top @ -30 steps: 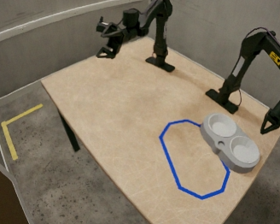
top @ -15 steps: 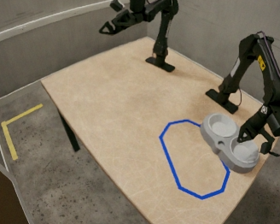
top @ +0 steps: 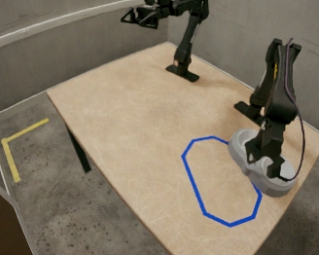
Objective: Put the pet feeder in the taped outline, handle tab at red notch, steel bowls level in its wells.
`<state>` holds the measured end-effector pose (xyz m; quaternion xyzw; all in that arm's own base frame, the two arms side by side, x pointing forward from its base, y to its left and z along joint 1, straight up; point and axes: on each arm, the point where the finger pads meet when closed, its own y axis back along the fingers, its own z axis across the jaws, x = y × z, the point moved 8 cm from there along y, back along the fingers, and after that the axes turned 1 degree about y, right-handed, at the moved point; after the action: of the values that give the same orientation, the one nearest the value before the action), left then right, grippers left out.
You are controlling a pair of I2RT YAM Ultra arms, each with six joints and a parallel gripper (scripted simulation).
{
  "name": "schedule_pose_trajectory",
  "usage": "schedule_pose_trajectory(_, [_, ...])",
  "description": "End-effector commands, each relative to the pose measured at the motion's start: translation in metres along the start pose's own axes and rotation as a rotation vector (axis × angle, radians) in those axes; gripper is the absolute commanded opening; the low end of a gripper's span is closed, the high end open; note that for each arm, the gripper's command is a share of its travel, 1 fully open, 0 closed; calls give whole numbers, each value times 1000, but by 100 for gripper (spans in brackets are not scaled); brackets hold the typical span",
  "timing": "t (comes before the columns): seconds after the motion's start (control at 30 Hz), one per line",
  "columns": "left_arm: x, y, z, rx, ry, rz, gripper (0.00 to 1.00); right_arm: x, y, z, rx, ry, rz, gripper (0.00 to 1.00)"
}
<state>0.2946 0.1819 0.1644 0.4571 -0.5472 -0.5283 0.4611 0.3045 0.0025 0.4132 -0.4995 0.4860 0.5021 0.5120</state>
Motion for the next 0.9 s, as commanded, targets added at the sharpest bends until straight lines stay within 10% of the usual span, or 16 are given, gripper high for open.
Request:
schedule_pose_trajectory(0.0, [-4, 9, -7, -13, 24, -76, 30, 8, 11, -4, 3, 115, 48, 100])
schedule_pose_trajectory(0.87, [-1, -33, -2, -24, -1, -21, 30, -16, 15, 1, 3, 39, -26, 100])
